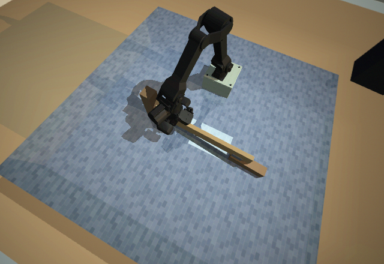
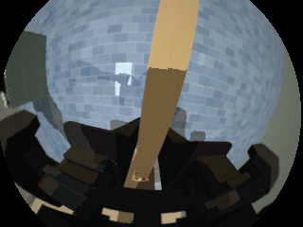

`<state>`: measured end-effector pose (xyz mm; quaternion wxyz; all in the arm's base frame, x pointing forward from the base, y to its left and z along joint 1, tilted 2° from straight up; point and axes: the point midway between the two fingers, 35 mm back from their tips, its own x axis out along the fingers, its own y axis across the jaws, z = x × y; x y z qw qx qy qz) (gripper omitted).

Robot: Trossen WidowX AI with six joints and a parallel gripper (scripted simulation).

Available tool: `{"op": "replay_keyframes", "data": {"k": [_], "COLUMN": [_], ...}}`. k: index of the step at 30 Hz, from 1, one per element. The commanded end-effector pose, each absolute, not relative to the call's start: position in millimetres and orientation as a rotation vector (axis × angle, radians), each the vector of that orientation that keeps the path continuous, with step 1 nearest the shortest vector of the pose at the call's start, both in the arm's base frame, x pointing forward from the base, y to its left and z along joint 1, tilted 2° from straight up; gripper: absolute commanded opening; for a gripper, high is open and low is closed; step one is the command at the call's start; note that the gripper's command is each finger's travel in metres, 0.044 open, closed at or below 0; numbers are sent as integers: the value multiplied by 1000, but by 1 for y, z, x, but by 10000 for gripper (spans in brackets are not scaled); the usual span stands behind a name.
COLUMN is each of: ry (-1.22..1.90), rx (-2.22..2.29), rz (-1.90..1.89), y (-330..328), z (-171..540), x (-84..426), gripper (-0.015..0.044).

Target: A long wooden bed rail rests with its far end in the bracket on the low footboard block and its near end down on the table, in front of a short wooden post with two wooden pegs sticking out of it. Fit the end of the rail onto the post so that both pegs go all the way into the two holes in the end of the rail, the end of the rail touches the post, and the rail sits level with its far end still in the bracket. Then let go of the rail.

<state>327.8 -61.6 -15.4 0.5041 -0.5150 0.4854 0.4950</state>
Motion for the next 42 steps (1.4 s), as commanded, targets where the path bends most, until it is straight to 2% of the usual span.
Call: {"op": "replay_keyframes", "data": {"k": [1,42], "ry": [1159,1159], "rx": [-1247,-1247], "rz": [1188,1188], "y": [-61,-61], "z": [-9,11], "x": [331,332], "gripper": [0,0]}}
